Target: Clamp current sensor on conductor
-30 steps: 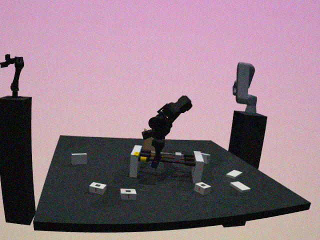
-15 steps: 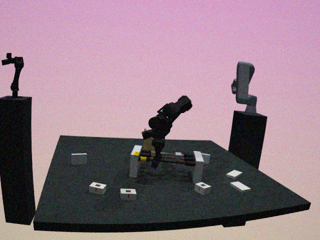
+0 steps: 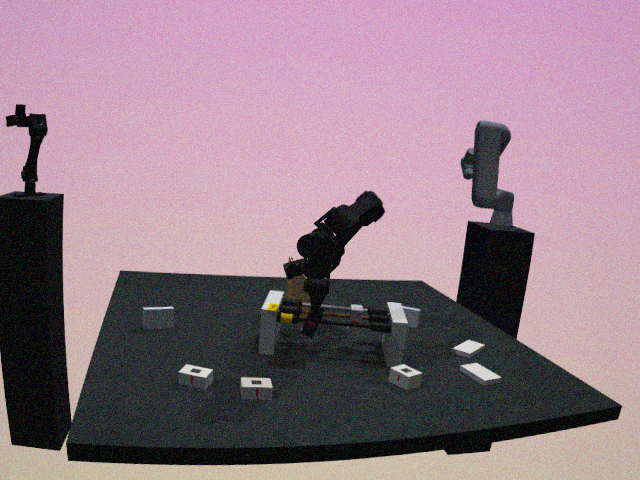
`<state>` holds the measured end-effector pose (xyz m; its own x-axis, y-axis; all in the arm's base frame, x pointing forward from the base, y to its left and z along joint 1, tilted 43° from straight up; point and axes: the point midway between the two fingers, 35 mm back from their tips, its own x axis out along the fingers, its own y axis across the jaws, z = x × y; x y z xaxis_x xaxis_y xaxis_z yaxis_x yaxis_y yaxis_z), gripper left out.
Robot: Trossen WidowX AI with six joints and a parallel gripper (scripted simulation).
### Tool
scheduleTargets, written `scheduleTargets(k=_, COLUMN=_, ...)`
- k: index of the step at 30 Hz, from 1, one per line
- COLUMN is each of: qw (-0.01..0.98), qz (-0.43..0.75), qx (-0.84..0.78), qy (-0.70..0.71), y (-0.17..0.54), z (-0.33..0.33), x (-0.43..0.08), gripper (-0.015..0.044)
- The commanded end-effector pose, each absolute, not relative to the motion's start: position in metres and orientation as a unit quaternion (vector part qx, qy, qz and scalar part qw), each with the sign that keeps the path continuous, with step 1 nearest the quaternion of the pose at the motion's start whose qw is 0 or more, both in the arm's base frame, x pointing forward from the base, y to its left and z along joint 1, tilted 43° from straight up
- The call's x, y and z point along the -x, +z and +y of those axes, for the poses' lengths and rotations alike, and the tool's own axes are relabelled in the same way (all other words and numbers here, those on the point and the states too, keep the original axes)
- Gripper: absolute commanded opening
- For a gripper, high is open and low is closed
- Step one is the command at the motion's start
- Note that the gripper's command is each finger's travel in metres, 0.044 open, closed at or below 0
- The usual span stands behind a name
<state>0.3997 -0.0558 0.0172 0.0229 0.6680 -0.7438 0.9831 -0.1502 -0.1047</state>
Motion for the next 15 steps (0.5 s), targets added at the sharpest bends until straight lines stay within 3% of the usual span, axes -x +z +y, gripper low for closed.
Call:
scheduleTargets(k=1, qw=0.231, qz=0.609, qx=-0.677, qy=-0.342, y=0.0173, z=-0.0571, x=-0.3996, gripper=0.0)
scheduleTargets(k=6, qw=0.231, qz=0.609, qx=-0.677, qy=-0.342, y=0.0173, z=-0.0571, x=-0.3996, gripper=0.0)
scheduleTargets(k=15, qw=0.231, qz=0.609, qx=-0.677, qy=-0.342, y=0.0173, z=-0.0571, x=-0.3996, gripper=0.0236)
